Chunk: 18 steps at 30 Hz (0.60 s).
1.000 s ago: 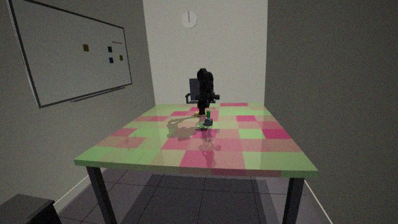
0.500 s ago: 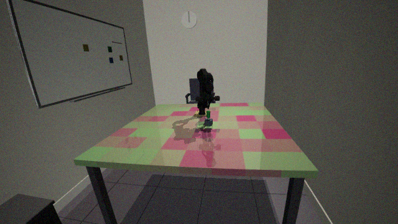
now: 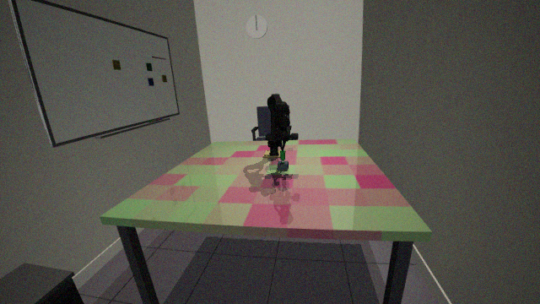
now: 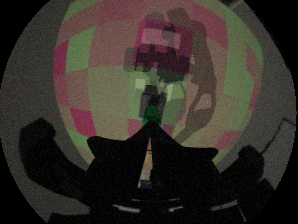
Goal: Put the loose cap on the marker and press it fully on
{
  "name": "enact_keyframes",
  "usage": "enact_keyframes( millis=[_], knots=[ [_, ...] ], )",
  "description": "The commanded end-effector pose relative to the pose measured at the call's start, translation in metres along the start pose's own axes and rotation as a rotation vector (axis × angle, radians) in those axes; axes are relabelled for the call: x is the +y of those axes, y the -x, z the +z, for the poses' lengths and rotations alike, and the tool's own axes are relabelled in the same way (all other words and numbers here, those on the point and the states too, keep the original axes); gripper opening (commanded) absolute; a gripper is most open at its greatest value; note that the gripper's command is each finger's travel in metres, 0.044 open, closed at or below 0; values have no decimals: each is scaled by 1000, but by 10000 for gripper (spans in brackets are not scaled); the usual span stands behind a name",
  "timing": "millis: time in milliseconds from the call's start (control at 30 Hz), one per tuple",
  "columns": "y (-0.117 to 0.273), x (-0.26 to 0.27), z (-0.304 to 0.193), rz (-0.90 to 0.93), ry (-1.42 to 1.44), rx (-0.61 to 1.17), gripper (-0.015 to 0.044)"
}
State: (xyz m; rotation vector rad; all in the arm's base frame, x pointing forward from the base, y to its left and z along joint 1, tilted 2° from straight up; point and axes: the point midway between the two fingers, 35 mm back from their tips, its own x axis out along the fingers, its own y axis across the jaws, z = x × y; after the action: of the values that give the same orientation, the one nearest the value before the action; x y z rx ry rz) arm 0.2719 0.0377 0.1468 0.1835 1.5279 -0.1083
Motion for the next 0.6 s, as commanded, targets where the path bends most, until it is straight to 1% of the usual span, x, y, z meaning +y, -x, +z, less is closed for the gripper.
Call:
enact_keyframes(
  millis=[0,367,433,567],
  knots=[
    [-7,-1,-1,-4,1,1,0],
    [-3,0,1,0,1,-9,0],
    [12,1,3,2,0,-15,0],
    [58,1,4,7,-2,-32,0]
  ],
)
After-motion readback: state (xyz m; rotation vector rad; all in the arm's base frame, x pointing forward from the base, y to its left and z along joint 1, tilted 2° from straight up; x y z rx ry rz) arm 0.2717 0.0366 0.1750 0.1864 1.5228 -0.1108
